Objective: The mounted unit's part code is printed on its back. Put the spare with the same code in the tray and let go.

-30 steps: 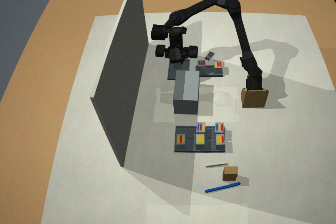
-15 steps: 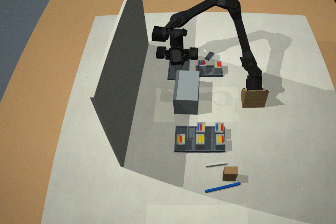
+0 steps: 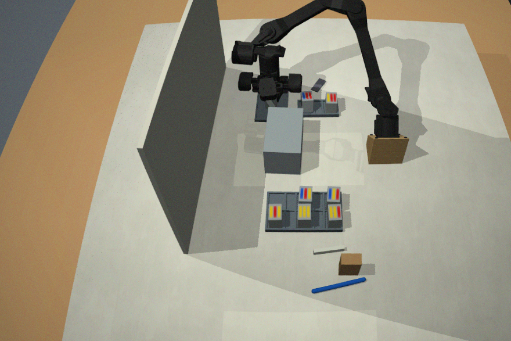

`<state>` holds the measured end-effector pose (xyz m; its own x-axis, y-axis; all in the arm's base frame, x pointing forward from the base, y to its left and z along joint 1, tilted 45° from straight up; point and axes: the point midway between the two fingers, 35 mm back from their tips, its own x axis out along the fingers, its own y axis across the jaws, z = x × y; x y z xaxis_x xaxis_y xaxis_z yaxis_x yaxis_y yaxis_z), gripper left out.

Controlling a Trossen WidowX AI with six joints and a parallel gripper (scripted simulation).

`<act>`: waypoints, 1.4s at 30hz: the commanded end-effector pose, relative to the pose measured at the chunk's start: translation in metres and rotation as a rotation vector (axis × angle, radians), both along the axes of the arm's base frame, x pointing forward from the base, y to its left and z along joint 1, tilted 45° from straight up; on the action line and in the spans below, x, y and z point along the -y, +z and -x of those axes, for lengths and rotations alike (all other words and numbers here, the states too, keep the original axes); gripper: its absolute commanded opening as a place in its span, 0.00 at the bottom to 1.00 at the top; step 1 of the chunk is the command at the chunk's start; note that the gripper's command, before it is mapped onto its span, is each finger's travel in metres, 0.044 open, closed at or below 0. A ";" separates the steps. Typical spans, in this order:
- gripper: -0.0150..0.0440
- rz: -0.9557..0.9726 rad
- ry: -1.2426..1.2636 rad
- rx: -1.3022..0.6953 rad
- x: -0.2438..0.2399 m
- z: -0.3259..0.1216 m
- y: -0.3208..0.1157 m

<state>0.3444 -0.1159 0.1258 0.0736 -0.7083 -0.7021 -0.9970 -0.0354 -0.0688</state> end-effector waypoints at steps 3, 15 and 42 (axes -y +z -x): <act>0.70 0.000 0.000 0.001 -0.001 0.000 0.000; 1.00 -0.010 0.004 -0.002 -0.040 -0.001 0.036; 1.00 -0.004 0.012 -0.010 -0.073 0.008 0.070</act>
